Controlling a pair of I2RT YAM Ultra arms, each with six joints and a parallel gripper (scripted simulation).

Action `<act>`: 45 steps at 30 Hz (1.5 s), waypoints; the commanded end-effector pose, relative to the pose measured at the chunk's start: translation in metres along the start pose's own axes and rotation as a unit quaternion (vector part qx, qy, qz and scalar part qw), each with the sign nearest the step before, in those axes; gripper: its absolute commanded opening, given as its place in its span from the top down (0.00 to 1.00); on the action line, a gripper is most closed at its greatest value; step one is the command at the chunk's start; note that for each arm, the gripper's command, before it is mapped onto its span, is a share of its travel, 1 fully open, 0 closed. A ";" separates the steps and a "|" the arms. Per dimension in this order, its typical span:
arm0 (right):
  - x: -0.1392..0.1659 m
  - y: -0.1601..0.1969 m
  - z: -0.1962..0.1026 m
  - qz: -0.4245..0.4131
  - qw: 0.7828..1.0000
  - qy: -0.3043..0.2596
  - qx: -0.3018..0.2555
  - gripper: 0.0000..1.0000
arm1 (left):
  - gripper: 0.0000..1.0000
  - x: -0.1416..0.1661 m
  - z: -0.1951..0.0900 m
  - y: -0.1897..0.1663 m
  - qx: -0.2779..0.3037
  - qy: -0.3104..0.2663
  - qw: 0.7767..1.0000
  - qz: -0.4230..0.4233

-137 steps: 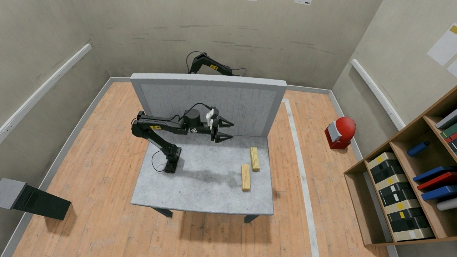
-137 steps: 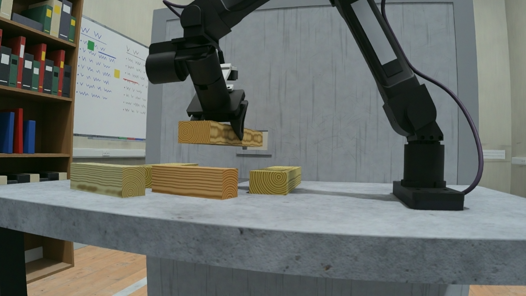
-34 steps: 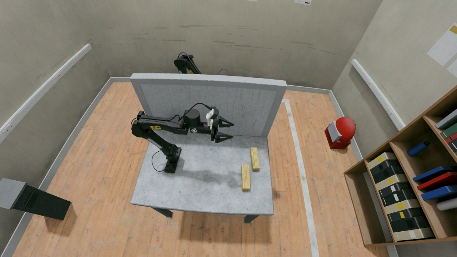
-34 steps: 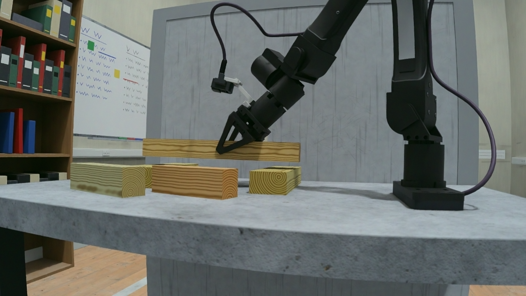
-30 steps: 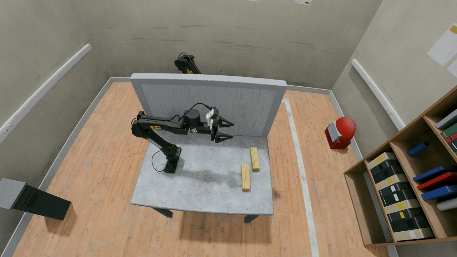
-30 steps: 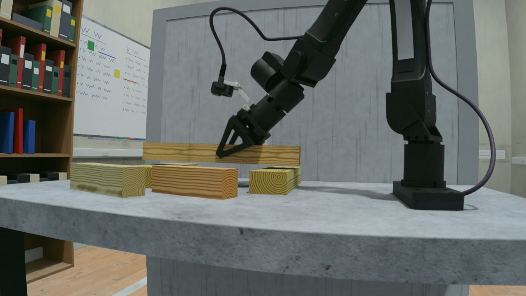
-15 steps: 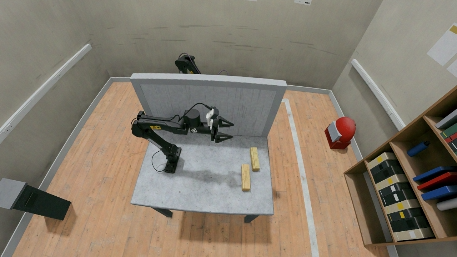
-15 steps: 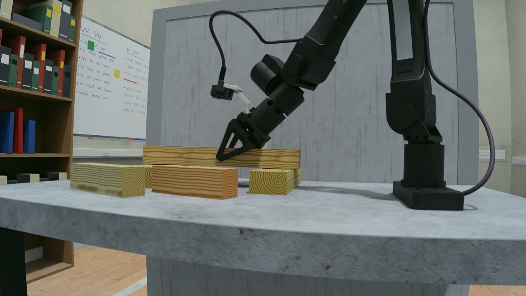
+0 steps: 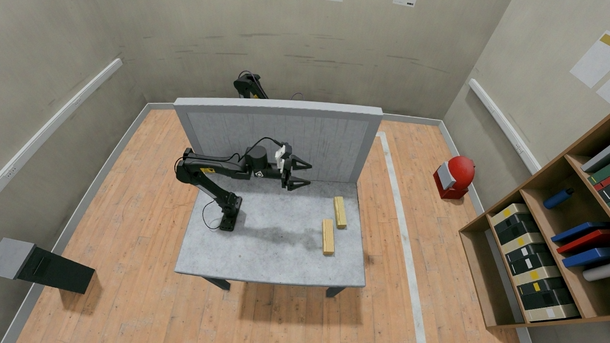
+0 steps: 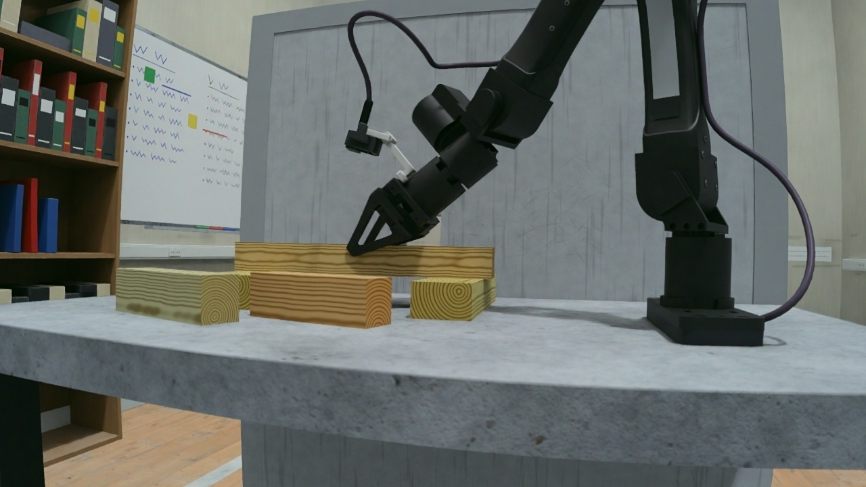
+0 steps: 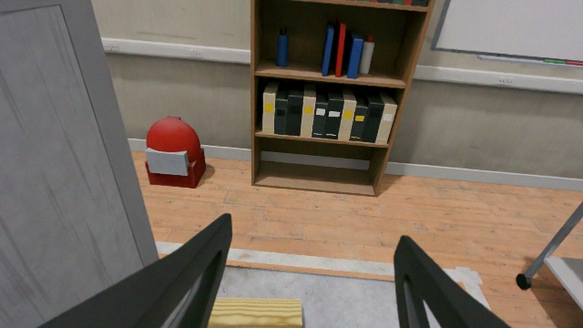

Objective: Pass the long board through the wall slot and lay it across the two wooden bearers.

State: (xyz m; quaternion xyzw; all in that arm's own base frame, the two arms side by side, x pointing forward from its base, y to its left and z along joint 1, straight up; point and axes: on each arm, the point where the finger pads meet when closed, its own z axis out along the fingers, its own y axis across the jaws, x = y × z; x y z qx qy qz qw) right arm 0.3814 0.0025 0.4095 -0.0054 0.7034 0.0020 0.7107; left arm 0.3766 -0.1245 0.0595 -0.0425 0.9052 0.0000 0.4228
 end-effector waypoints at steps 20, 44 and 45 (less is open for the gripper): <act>-0.013 0.003 -0.003 -0.001 1.000 -0.015 -0.008 0.25 | 0.25 -0.003 -0.038 0.000 -0.007 -0.004 1.000 -0.002; -0.011 0.003 -0.003 0.000 1.000 -0.013 -0.006 0.25 | 0.25 -0.044 -0.073 -0.003 0.017 -0.055 0.998 -0.028; -0.011 0.003 -0.003 0.000 1.000 -0.011 -0.005 0.25 | 0.25 -0.042 -0.071 -0.005 0.025 -0.049 0.998 -0.021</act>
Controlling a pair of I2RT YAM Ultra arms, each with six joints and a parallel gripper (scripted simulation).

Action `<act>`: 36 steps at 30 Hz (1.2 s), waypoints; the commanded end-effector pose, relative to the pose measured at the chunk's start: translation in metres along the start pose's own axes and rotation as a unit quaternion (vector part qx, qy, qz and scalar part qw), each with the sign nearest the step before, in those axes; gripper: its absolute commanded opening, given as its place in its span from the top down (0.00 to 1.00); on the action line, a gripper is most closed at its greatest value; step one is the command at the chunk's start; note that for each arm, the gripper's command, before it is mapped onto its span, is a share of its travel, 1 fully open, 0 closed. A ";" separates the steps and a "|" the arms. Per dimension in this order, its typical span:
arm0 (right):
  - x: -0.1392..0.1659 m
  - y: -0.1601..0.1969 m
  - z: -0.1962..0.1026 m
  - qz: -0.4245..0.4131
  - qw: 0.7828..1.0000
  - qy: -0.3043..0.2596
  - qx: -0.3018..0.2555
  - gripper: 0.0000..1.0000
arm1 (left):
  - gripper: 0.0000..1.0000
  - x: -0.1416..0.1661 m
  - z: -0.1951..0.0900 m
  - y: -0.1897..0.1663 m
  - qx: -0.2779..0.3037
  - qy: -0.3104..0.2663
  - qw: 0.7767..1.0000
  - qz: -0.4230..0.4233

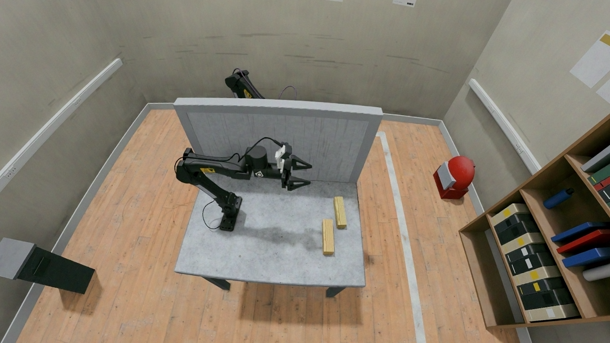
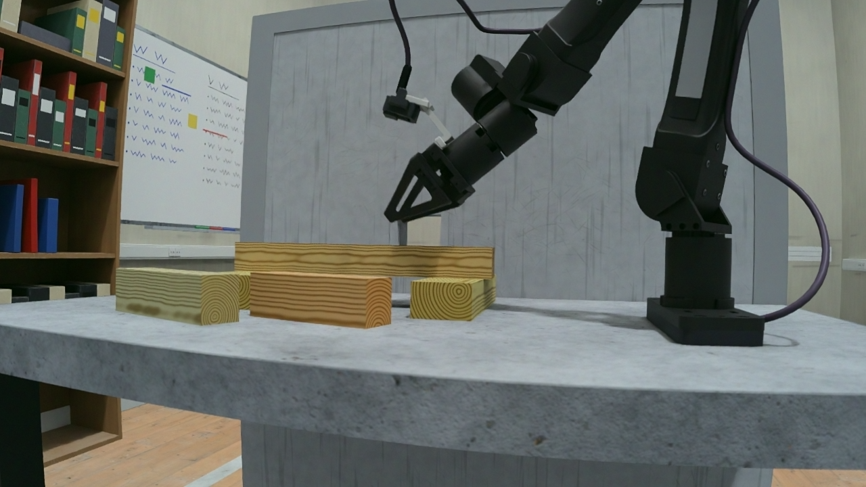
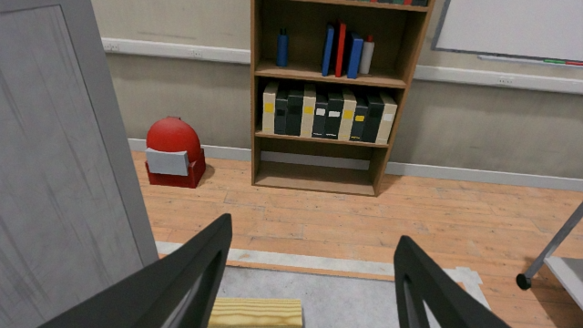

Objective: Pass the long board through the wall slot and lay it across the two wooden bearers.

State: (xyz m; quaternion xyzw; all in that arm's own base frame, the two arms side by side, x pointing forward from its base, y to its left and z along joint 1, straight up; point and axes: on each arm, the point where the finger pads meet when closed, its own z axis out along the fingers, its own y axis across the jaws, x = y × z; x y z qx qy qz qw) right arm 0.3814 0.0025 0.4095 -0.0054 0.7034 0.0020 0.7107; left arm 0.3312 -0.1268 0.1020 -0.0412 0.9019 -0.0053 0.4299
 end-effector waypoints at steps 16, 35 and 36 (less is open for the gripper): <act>-0.012 -0.001 0.000 0.005 1.000 -0.004 0.007 0.25 | 0.25 -0.182 -0.058 0.037 0.073 -0.181 0.981 -0.001; -0.018 -0.002 -0.006 0.005 1.000 -0.012 0.010 0.25 | 0.25 -0.270 -0.131 0.108 0.036 -0.301 0.952 0.045; -0.016 -0.002 -0.004 0.005 1.000 -0.010 0.009 0.25 | 0.25 -0.294 -0.177 0.109 0.036 -0.363 0.931 0.029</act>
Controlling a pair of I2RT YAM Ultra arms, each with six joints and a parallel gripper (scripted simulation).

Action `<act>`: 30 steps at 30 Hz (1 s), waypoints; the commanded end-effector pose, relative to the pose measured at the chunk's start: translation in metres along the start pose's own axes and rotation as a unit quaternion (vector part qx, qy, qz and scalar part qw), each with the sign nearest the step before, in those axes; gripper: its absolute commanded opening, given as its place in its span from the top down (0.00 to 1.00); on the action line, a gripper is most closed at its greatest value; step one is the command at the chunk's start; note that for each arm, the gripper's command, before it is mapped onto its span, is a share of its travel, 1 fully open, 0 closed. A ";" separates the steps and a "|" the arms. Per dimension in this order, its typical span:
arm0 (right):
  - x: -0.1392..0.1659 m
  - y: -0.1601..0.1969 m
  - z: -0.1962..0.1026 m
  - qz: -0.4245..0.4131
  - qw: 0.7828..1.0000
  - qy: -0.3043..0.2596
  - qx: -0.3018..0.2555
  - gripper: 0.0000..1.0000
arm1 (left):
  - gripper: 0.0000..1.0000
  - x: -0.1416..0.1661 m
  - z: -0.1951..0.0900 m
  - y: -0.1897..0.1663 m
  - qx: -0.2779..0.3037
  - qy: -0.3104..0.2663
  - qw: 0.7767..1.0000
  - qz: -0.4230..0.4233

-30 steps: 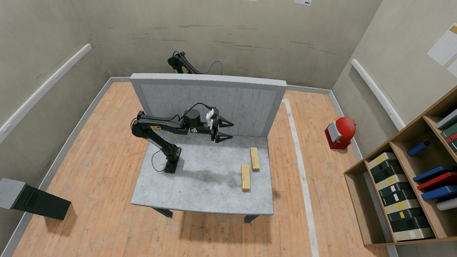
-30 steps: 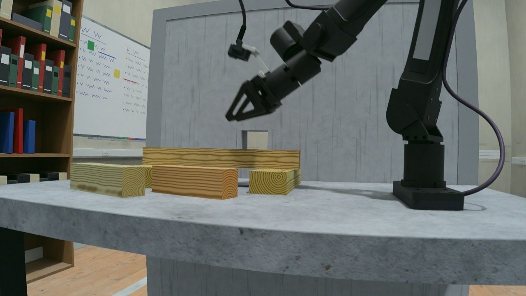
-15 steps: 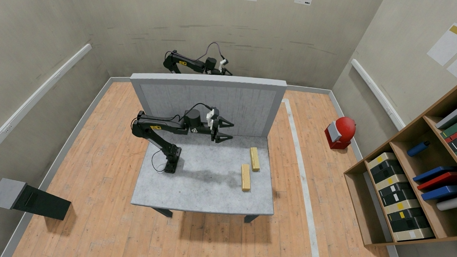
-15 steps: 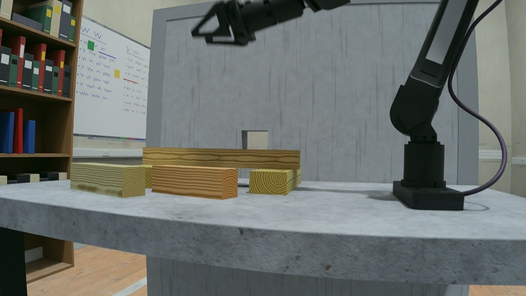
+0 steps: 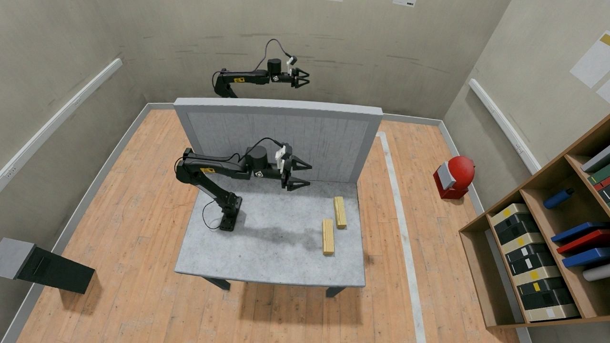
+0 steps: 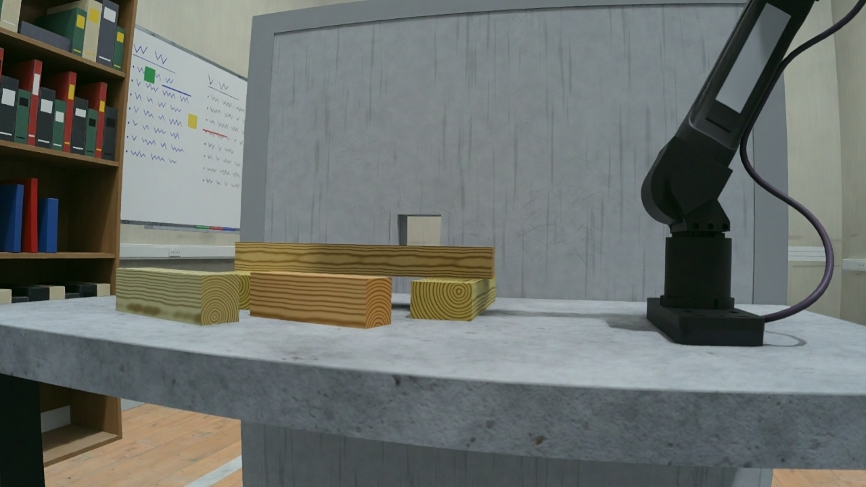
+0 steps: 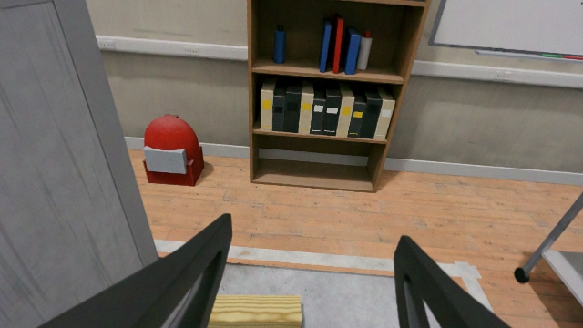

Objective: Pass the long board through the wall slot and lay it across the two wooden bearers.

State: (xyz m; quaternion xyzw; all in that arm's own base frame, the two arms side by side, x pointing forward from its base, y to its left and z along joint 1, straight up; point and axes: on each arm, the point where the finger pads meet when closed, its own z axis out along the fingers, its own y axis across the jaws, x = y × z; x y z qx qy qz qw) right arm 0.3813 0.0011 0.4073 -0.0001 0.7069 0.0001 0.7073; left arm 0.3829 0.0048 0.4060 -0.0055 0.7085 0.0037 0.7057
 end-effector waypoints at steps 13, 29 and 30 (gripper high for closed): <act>-0.016 -0.002 -0.002 0.003 1.000 -0.011 0.006 0.25 | 0.25 -0.010 -0.010 -0.006 0.009 -0.013 1.000 0.007; -0.011 -0.004 -0.003 0.002 1.000 -0.008 0.008 0.25 | 0.25 0.001 -0.005 -0.001 -0.001 -0.002 1.000 0.008; -0.011 -0.004 -0.003 0.002 1.000 -0.007 0.009 0.25 | 0.25 0.002 -0.005 0.000 -0.001 -0.001 1.000 0.008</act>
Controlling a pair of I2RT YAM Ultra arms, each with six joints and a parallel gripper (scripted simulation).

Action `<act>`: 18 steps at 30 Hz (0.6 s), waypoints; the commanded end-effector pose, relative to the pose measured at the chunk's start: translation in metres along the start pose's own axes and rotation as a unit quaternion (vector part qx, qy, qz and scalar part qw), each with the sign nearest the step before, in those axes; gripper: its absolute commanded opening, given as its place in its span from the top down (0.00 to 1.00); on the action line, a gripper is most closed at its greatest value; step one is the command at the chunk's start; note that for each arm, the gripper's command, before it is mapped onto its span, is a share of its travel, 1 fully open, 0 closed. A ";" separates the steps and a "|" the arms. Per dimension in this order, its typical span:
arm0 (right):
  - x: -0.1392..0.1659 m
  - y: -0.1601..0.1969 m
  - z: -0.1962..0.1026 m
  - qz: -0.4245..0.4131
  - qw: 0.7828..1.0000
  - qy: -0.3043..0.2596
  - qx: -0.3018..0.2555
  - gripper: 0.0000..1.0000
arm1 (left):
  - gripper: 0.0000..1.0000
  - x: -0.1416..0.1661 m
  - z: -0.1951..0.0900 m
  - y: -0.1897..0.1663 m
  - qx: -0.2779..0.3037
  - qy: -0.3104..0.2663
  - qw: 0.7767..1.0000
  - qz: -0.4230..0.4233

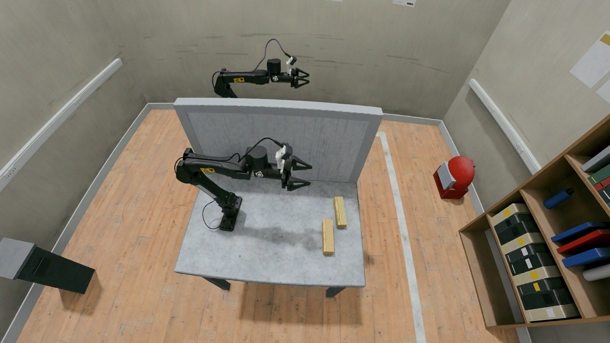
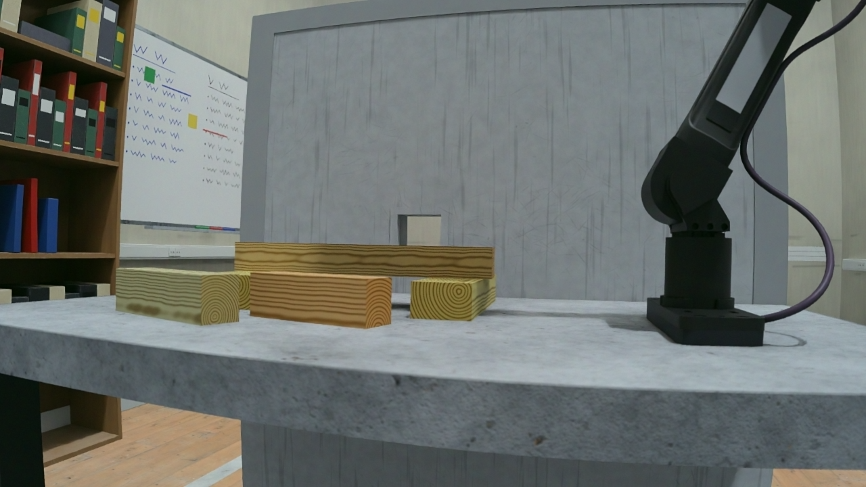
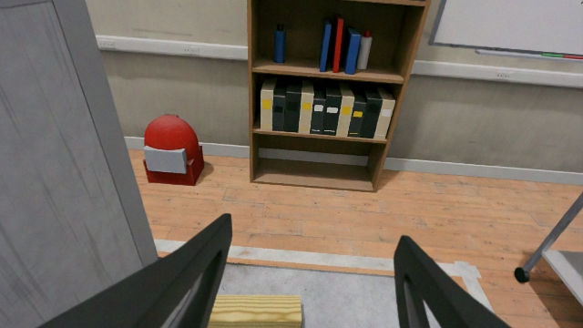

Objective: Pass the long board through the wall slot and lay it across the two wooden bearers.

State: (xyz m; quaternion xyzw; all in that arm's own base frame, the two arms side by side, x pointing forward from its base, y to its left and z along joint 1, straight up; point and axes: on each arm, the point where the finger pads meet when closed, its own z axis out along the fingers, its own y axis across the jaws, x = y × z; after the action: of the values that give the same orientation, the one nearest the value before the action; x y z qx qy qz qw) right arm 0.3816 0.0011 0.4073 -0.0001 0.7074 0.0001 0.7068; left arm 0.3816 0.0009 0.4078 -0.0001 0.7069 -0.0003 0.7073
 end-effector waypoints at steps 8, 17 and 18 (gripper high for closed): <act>-0.008 -0.004 -0.004 0.002 1.000 -0.007 0.009 0.25 | 0.25 -0.008 -0.005 0.004 -0.008 -0.009 1.000 0.006; -0.004 -0.005 -0.004 0.002 1.000 -0.008 0.010 0.25 | 0.25 -0.008 -0.006 0.005 -0.008 -0.010 1.000 0.007; -0.004 -0.005 -0.004 0.002 1.000 -0.008 0.011 0.25 | 0.25 -0.008 -0.007 0.005 -0.009 -0.010 1.000 0.007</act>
State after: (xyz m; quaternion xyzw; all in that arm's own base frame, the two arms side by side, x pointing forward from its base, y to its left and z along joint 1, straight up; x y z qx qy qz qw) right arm 0.3816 0.0011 0.4073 -0.0001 0.7074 0.0001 0.7068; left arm 0.3817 0.0009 0.4071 0.0000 0.7073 -0.0001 0.7069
